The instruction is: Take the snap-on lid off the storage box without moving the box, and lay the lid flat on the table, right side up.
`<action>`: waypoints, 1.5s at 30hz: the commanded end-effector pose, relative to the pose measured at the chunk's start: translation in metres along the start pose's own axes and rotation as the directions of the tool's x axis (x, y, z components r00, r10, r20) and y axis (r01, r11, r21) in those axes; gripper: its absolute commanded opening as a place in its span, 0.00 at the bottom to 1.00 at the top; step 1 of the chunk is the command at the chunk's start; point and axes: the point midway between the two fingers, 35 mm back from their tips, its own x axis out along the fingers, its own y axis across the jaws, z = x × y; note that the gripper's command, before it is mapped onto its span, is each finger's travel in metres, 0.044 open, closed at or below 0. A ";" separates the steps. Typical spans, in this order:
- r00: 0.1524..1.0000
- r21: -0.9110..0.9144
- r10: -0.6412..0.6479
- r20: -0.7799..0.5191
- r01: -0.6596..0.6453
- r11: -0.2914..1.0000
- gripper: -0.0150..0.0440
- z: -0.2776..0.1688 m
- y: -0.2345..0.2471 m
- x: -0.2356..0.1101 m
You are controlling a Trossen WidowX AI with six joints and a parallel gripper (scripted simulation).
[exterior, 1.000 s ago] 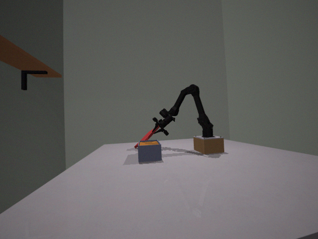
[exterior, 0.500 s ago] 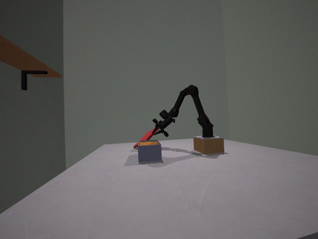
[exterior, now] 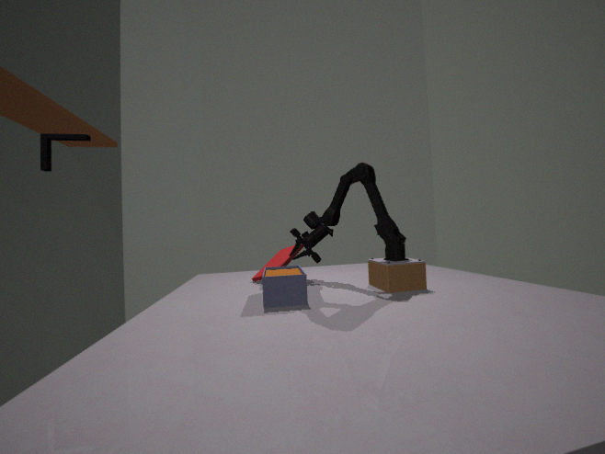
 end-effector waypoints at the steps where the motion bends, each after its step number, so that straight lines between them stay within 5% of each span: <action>1: 0.999 0.018 -0.033 -0.006 0.033 0.999 0.25 -0.003 -0.015 0.006; 37: 0.999 0.018 -0.033 -0.006 0.033 0.999 0.25 -0.004 -0.038 0.024; 45: 0.999 0.018 -0.033 -0.006 0.033 0.999 0.61 -0.002 -0.031 0.021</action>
